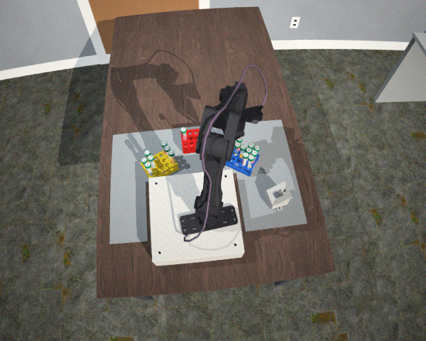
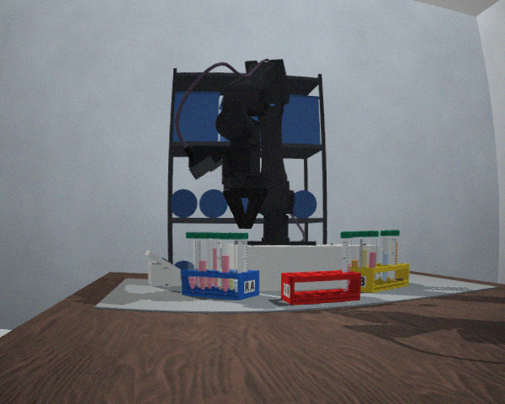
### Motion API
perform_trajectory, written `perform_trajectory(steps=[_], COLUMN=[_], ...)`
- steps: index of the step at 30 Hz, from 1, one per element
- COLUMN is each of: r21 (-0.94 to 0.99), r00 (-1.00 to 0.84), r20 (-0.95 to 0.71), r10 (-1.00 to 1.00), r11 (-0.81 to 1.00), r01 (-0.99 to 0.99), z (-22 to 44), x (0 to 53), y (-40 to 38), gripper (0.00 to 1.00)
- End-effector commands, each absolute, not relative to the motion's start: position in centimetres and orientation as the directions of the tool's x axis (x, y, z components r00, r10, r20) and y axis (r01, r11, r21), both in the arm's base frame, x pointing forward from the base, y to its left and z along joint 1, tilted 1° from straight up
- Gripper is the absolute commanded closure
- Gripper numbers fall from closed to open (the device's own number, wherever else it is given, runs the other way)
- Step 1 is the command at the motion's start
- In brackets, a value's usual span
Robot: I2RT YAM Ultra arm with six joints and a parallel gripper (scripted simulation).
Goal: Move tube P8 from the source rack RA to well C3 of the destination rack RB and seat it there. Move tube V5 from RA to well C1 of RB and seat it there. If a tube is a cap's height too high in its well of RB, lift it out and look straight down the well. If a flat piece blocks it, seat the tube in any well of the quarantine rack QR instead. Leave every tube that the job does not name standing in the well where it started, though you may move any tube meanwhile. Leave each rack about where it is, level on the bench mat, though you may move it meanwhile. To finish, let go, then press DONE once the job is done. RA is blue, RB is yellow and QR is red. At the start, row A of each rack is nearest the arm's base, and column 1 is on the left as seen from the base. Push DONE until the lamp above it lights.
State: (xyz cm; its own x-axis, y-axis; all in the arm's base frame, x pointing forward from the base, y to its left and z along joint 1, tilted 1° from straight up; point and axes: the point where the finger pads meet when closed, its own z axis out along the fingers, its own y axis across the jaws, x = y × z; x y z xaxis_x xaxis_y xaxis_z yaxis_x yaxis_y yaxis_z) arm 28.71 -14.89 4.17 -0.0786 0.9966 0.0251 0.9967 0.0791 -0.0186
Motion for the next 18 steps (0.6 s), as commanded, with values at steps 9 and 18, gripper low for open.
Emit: perform_trajectory(steps=[9,18], r21=[0.007,0.006], r00=[-0.079,-0.079], r20=[0.011,0.012], r10=[0.997,0.997], r11=[0.079,0.079], r01=[0.997,0.997], z=[4.29,4.21], x=[28.74,28.66], y=[-14.66,-14.6], gripper=[0.7,0.7])
